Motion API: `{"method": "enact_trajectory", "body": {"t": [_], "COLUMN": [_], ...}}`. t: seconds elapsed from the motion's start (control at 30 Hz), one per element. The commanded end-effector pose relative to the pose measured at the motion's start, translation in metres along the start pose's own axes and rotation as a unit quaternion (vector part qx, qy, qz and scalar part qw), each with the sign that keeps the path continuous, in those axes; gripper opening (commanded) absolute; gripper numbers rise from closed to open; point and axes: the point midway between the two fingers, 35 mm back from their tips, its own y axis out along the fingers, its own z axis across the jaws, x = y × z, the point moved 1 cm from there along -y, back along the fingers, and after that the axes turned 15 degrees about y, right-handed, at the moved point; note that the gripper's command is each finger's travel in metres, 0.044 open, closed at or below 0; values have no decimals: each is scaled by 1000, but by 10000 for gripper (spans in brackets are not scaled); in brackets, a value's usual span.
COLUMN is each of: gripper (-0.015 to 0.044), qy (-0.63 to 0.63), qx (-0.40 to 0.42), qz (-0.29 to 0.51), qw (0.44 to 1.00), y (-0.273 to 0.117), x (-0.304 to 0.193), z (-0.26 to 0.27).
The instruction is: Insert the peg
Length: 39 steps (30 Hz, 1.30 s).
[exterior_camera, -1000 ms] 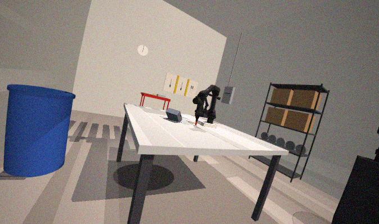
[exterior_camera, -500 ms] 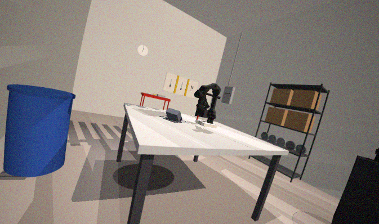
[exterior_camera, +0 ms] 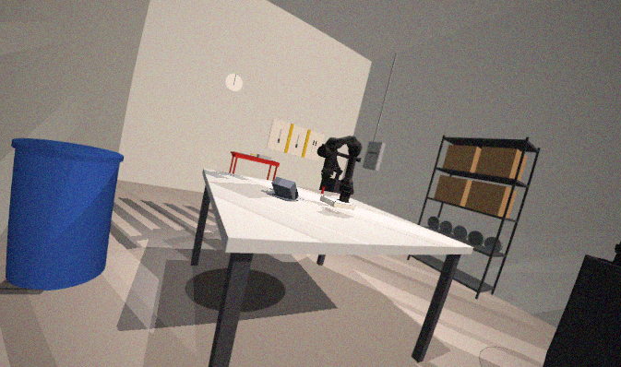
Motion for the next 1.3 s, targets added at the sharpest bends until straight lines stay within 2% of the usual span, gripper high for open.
{"method": "enact_trajectory", "body": {"t": [0.0, 1.27], "gripper": [0, 0], "qy": [15, 159], "qx": [-9, -82], "qz": [-4, -43], "qw": [1000, 983], "y": [-1, 0], "x": [-3, -42], "z": [1, 7]}}
